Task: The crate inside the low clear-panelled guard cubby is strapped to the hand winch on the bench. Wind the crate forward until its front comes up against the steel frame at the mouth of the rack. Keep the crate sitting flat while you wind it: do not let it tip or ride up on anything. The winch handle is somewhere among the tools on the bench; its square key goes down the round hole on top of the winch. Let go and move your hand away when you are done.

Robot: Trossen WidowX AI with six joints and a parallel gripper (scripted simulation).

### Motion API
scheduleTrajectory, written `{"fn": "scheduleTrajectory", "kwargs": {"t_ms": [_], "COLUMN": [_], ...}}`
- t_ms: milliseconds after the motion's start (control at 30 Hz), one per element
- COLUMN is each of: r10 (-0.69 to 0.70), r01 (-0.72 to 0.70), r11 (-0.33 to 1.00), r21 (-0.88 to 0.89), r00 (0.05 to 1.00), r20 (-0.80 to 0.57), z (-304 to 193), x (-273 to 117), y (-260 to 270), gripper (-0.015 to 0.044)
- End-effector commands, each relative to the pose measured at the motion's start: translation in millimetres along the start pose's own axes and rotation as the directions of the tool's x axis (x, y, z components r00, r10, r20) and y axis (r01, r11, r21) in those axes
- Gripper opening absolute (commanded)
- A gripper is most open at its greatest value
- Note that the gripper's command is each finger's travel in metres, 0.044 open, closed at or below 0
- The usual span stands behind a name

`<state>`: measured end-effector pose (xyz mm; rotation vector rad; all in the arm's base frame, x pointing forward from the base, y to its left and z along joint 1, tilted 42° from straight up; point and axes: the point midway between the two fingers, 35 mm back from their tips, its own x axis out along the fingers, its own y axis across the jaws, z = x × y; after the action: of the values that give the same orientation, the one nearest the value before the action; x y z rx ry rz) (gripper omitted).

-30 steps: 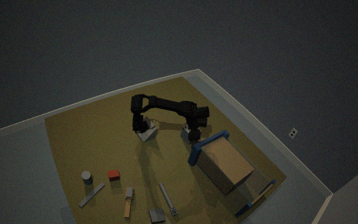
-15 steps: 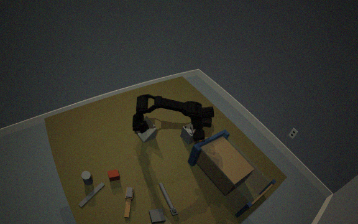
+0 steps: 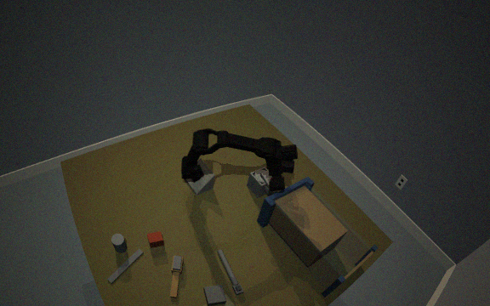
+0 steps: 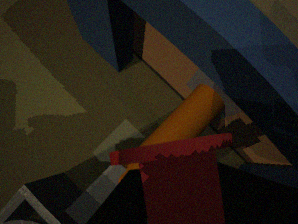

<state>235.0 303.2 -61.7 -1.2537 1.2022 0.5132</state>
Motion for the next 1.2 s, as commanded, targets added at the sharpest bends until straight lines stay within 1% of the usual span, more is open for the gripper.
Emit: {"fn": "scheduleTrajectory", "kwargs": {"t_ms": [0,333,400,967,1067,1167], "r10": [0.012,0.012,-0.007,-0.007,-0.007,-0.005], "r01": [-0.012,-0.012,0.007,0.007,0.007,0.005], "r11": [1.000,1.000,1.000,1.000,1.000,1.000], "r21": [0.005,0.005,0.004,0.004,0.004,0.003], "r00": [1.000,1.000,1.000,1.000,1.000,1.000], "r20": [0.015,0.016,-0.003,-0.002,-0.002,-0.002], "z": [9.8,21.1,12.5,12.7,15.4,24.2], "x": [4.8,9.3,5.3,5.2,0.5,-16.5], "y": [9.2,20.6,9.0,9.1,9.2,9.4], "gripper": [0.0000,0.0000,0.0000,0.0440,0.0440,0.0440]}}
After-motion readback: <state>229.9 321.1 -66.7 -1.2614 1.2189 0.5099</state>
